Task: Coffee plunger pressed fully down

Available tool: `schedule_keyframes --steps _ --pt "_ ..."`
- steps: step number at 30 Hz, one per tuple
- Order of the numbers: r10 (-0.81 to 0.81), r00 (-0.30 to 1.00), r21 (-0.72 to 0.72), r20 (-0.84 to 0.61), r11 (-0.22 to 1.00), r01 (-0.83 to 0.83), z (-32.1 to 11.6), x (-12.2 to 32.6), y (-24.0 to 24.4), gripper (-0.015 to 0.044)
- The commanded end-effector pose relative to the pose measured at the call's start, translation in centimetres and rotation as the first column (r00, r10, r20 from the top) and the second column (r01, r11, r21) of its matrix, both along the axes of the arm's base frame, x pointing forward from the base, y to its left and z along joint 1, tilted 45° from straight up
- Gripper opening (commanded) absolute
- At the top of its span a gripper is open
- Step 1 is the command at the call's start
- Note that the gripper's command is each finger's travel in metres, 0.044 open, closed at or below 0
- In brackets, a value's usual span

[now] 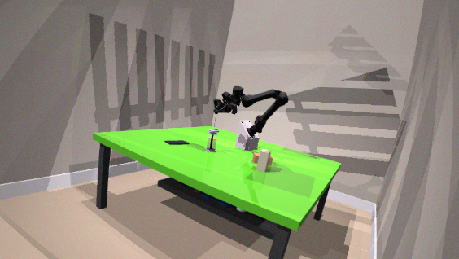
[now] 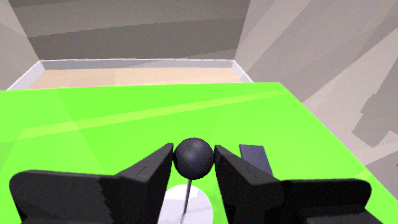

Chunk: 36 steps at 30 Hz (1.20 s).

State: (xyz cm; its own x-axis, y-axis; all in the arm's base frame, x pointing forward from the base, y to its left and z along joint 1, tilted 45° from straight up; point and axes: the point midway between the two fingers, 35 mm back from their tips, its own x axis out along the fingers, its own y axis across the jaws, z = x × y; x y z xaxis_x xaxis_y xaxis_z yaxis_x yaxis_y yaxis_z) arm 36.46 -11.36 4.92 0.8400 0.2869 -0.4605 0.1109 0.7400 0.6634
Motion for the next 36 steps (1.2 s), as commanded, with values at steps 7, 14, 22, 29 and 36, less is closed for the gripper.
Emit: schedule_keyframes --steps 7,14,22,29,36 --pt "0.019 0.999 0.026 -0.049 1.000 -0.018 -2.9 -0.5 2.4 0.0114" --pt "0.019 0.999 0.026 -0.049 1.000 -0.018 -3.8 -0.5 3.2 0.0114" --pt "0.019 0.999 0.027 -0.048 0.999 -0.018 -4.8 -0.4 4.1 0.0114" --pt "0.018 0.999 0.028 -0.047 0.999 -0.017 -5.6 -0.2 4.9 0.0114" --pt "0.018 0.999 0.030 -0.045 0.999 -0.016 -6.3 0.1 5.7 0.0114"
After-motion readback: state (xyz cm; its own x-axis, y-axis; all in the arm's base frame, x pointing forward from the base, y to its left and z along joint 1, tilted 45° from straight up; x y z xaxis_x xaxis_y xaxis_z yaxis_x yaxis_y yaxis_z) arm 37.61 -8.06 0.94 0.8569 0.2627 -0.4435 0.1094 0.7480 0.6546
